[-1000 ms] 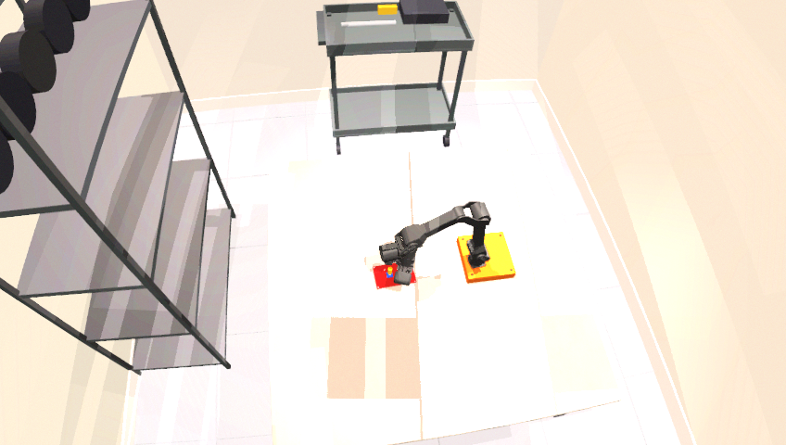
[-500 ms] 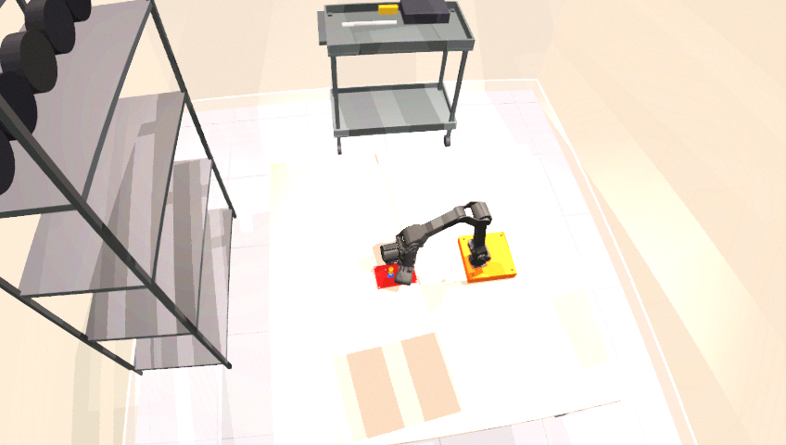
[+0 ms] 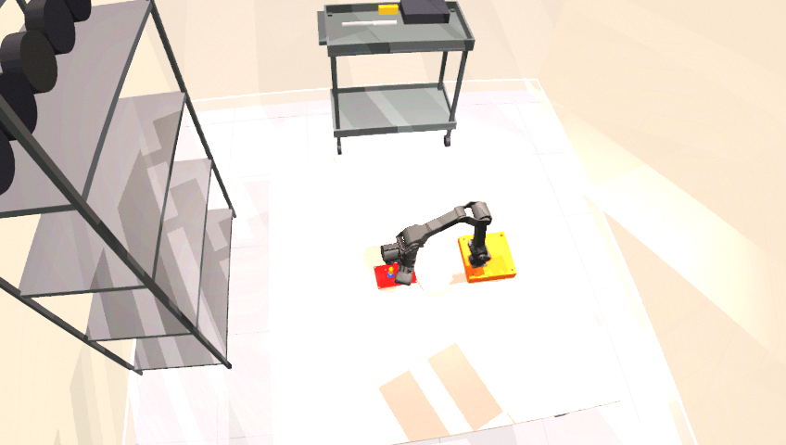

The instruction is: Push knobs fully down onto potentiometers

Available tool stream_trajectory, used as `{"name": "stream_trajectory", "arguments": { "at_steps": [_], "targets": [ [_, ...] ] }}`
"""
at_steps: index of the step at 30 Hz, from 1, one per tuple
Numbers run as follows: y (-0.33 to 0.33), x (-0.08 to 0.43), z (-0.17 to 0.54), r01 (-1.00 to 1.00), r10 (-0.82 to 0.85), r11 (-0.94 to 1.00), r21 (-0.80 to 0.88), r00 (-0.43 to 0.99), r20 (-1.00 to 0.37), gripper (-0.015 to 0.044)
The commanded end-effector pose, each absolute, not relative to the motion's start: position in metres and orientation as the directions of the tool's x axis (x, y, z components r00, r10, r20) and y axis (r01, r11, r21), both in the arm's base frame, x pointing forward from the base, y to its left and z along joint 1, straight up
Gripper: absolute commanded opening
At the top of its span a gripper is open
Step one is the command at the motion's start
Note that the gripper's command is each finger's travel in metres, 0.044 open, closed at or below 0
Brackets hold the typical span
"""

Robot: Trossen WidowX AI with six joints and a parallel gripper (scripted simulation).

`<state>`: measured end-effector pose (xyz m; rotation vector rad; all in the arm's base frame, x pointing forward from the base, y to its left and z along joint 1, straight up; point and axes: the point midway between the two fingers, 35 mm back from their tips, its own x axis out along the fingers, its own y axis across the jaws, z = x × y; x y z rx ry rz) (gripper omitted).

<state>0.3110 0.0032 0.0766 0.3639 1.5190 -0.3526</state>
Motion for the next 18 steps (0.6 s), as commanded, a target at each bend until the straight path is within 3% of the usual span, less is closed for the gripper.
{"name": "stream_trajectory", "arguments": {
  "at_steps": [1,18],
  "targets": [
    [0.0026,0.3113,0.0707,0.439,-0.002,0.898,0.008,0.021,-1.0,0.0],
    [0.0026,0.3114,0.0656,0.439,-0.002,0.898,0.008,0.021,-1.0,0.0]
  ]
}}
